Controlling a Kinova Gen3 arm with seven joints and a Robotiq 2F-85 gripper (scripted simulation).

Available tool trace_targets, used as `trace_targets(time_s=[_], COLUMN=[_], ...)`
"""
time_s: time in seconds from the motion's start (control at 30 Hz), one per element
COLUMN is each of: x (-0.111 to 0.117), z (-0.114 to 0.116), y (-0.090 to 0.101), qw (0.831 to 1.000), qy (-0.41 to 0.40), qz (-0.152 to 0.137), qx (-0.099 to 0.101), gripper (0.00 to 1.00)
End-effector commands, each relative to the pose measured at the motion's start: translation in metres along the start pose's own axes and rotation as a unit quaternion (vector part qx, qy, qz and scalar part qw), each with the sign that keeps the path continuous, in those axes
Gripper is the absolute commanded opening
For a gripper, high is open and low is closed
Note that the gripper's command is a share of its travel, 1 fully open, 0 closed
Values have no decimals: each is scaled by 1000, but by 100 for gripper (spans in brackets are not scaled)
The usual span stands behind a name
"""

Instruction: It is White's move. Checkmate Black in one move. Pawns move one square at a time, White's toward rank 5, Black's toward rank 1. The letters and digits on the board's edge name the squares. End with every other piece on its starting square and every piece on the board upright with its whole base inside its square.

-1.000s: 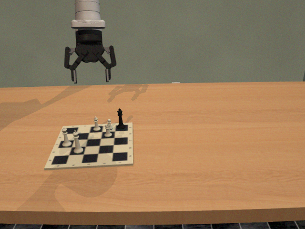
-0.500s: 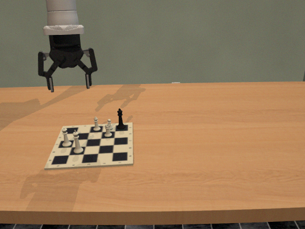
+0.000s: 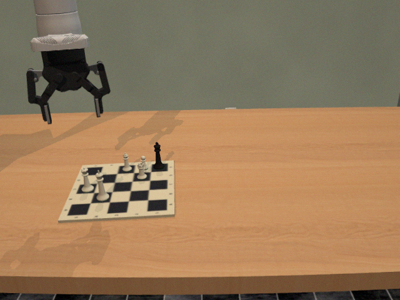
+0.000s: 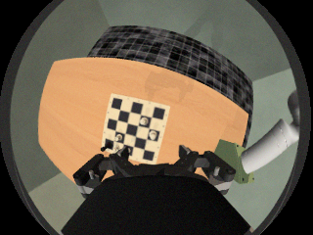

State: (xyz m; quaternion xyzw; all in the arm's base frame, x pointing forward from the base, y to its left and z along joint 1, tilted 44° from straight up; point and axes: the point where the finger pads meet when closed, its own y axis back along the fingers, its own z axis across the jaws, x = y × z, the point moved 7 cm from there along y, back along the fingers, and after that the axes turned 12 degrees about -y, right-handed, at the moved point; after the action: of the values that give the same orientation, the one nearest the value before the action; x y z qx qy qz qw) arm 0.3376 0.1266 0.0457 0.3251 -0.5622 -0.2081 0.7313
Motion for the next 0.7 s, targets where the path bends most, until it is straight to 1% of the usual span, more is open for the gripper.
trace_targets(time_s=[0.0,0.57,0.6,0.67], x=[1,1,1,1], z=[0,0,0,0], y=[3,3,0,-11], qw=[1000,1000,1000,1000], qy=[-2,-2,-2,-1], qz=[-3,-3,-3,-3], qx=[2,2,2,2], gripper=[100,100,100,100])
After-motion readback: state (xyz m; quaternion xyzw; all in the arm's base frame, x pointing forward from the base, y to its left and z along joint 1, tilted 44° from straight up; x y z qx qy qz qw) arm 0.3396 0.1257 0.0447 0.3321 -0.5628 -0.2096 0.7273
